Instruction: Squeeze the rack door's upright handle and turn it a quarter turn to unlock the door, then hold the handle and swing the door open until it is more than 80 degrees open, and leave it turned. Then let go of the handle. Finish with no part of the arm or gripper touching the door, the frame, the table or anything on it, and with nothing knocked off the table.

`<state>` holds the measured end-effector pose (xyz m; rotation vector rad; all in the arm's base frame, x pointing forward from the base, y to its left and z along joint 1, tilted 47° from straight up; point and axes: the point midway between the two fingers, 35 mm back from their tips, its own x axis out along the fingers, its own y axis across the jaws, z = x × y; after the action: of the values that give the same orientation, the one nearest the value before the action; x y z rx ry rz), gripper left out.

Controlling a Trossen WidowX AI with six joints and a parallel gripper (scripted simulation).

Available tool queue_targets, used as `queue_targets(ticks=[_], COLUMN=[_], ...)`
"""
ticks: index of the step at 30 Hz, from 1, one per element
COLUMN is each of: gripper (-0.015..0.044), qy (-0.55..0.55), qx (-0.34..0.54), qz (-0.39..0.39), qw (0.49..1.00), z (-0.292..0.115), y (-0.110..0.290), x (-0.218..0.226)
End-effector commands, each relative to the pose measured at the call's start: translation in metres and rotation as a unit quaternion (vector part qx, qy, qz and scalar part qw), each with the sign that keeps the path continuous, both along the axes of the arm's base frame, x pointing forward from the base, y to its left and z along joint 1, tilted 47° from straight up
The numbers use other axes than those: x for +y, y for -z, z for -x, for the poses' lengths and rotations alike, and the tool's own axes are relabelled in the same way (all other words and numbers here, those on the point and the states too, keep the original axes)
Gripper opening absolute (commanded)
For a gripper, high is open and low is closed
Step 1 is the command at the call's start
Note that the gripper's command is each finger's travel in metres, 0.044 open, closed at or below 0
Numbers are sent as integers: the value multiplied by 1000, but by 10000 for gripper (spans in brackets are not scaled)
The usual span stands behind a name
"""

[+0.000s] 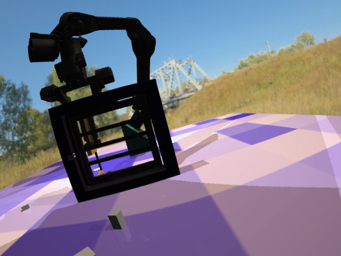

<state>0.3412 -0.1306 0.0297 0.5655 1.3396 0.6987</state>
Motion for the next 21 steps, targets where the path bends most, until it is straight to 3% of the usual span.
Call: queue_targets(ticks=[1, 15, 21], gripper=[282, 282, 125], qy=[-2, -13, -13], qx=[5, 17, 17], qz=[5, 15, 15], qw=[1000, 1000, 1000], z=[0, -1, -1], y=[5, 18, 18], x=[4, 20, 20])
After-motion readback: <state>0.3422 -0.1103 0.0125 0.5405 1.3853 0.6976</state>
